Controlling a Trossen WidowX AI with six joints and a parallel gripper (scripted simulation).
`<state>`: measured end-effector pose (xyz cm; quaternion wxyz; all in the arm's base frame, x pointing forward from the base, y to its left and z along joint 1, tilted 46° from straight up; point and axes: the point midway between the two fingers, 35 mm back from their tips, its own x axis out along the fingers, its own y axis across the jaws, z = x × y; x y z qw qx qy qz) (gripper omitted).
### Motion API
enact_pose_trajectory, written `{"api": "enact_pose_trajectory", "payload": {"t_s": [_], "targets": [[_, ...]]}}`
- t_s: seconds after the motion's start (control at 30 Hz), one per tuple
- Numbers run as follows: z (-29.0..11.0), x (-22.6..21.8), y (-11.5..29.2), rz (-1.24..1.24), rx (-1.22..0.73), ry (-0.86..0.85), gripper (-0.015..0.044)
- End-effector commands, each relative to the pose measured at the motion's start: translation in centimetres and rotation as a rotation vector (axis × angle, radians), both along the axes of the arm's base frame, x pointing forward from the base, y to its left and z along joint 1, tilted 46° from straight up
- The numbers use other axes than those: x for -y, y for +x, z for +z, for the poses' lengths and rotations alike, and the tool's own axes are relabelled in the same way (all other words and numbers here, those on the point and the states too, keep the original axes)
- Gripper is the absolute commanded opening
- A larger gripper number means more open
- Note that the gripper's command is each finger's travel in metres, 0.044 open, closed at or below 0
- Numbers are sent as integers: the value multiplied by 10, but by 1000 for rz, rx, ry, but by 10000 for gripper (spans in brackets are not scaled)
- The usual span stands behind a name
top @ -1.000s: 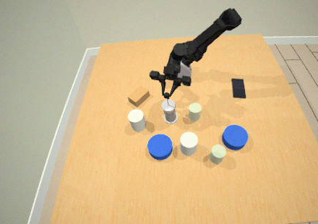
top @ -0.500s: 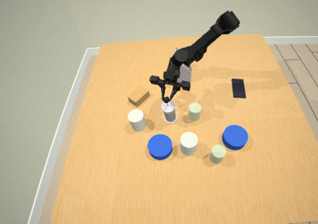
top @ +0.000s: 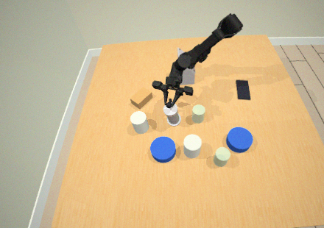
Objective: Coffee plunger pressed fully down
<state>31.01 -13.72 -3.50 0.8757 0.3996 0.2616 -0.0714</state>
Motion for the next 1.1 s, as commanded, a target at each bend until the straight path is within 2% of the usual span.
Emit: {"api": "enact_pose_trajectory", "payload": {"t_s": [0.0, 1.07], "targets": [[-10, -11, -2, 26, -30, 36, 113], [-11, -8, -1, 26, -30, 36, 113]]}}
